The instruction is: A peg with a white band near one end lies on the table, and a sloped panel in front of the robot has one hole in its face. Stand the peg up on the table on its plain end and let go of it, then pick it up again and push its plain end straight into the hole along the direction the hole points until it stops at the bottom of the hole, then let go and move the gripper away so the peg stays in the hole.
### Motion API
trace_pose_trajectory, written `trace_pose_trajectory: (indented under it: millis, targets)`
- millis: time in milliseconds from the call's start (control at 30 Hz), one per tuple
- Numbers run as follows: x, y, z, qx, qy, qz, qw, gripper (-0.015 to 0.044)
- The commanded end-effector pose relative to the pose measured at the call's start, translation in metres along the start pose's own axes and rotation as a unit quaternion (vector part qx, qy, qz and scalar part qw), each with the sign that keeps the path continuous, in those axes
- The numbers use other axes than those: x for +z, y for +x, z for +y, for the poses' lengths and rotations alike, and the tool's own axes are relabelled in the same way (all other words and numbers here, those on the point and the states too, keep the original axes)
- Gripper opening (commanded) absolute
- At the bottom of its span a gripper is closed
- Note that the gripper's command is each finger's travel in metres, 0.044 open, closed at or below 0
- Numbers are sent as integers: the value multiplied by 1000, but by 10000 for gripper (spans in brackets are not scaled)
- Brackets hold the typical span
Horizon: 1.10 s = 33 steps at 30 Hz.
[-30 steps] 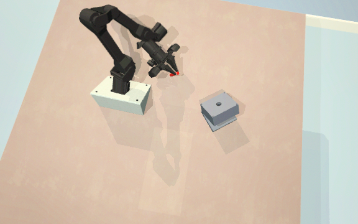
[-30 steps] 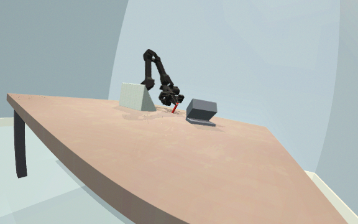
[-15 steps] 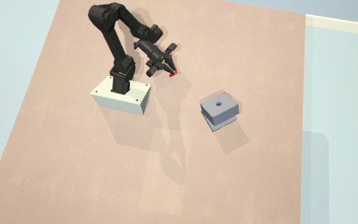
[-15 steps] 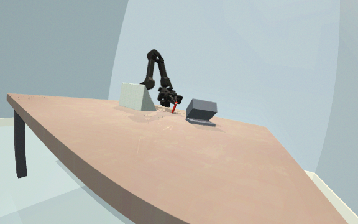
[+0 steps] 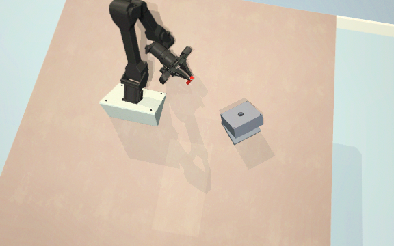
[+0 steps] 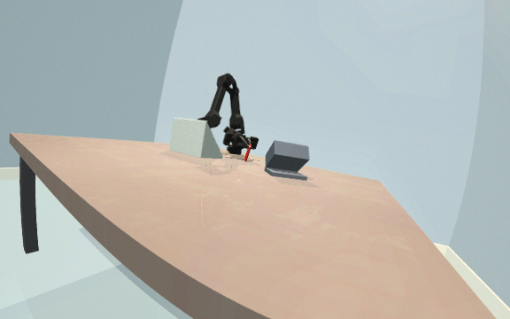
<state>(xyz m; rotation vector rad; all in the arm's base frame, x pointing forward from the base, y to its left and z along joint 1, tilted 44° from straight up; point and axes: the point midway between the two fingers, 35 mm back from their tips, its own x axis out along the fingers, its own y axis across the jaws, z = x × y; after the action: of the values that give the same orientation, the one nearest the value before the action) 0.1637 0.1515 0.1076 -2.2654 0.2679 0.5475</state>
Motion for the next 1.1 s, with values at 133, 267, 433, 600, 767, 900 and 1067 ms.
trace_pose_trajectory:
  millis: [133, 267, 433, 600, 767, 900, 1067]
  targets:
    - [0, -3, -2, -2, 2, 7, 1000, 50]
    - [1, -3, -2, -3, 3, 7, 1000, 50]
    - [2, -2, -2, -3, 3, 10, 1000, 50]
    - [4, -2, -2, -3, 0, 9, 1000, 50]
    - [5, -2, -1, -3, -2, 9, 1000, 50]
    - [5, -3, -1, -3, -3, 10, 1000, 50]
    - [6, -4, -1, -2, -3, 12, 1000, 50]
